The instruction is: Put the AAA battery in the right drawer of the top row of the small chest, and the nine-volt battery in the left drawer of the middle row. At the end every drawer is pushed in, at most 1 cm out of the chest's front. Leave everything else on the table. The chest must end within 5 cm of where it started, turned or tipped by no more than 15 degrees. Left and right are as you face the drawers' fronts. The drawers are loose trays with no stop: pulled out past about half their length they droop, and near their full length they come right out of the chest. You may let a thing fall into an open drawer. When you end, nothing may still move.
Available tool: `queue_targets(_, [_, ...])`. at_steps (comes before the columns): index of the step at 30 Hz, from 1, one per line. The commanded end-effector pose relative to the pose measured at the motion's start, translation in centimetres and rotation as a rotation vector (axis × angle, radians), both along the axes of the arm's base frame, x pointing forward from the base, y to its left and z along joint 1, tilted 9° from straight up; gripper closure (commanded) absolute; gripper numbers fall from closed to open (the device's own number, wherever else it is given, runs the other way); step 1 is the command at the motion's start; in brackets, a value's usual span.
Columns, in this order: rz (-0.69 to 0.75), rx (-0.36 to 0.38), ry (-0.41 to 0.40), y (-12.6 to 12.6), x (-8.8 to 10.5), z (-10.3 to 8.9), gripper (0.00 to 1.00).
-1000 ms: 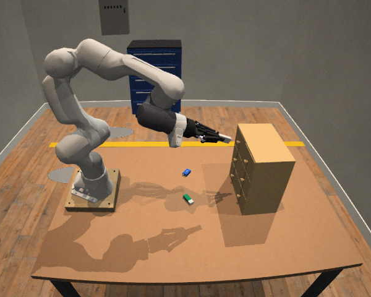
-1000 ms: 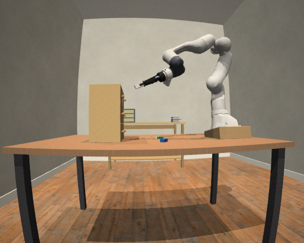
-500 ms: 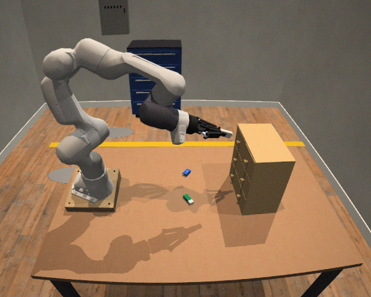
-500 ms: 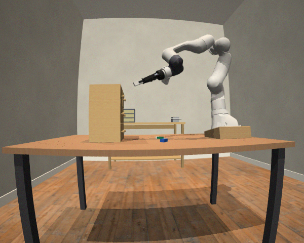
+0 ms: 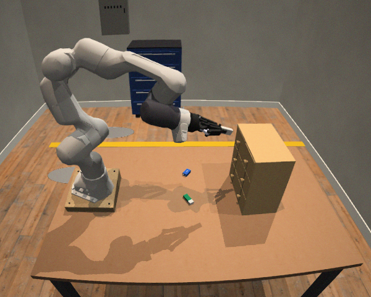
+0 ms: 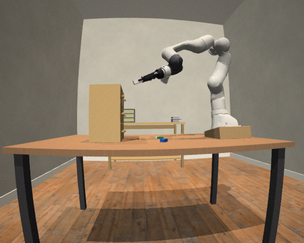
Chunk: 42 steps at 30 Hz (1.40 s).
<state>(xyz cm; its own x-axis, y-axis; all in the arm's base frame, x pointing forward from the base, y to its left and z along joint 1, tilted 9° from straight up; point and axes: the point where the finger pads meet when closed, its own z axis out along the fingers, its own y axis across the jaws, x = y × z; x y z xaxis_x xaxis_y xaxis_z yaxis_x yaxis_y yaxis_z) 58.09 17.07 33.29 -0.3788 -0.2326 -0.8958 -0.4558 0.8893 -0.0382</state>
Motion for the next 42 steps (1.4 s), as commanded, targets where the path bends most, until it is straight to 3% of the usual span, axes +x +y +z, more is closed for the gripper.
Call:
queue_targets(1, [-0.001,0.019,0.011,0.3,0.0,0.0,1.00])
queue_targets(9, [-0.001,0.019,0.011,0.3,0.0,0.0,1.00])
queue_targets(10, [0.034,0.035,0.021,1.5,0.0,0.8,1.00])
queue_targets(27, [0.034,0.035,0.021,1.5,0.0,0.8,1.00])
queue_targets(28, [0.074,0.052,0.037,2.9,0.0,1.6,1.00])
queue_targets(42, [0.074,0.052,0.037,2.9,0.0,1.6,1.00])
